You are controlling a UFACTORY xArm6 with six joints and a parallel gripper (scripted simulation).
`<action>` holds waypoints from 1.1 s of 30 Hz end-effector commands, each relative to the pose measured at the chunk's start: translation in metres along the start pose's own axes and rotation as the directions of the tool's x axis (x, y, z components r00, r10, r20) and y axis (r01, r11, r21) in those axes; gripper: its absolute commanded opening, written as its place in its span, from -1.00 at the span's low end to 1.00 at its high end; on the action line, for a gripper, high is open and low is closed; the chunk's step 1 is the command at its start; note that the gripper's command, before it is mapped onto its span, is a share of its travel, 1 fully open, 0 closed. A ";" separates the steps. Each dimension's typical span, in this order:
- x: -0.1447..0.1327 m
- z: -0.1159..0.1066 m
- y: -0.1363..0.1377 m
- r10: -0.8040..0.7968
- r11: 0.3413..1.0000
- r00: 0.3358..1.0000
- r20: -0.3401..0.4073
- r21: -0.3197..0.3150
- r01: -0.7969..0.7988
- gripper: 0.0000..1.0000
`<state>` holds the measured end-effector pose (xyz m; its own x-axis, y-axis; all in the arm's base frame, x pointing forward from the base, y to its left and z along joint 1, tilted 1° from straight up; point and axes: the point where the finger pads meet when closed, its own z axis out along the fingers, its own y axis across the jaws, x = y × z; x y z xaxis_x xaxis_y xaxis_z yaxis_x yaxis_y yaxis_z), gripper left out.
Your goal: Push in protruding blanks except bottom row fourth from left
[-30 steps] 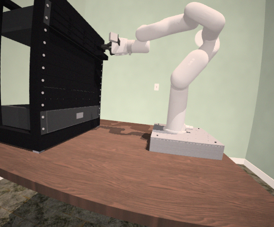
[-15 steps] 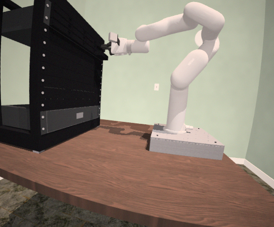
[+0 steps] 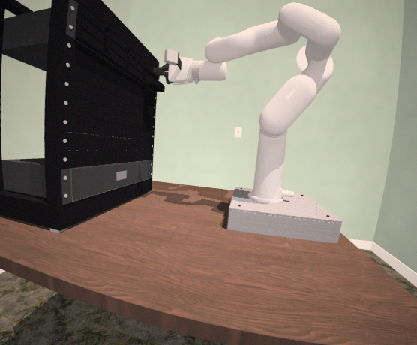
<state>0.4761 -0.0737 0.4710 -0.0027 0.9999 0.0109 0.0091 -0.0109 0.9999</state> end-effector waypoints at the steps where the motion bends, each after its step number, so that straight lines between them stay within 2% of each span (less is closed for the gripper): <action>1: 0.000 0.001 0.002 -0.001 1.000 1.000 0.000 -0.004 0.001 -1.00; 33: 0.000 0.006 0.003 -0.001 1.000 1.000 0.000 -0.004 0.001 -1.00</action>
<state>0.4819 -0.0741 0.4713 -0.0023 0.9999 0.0109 0.0091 -0.0108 0.9999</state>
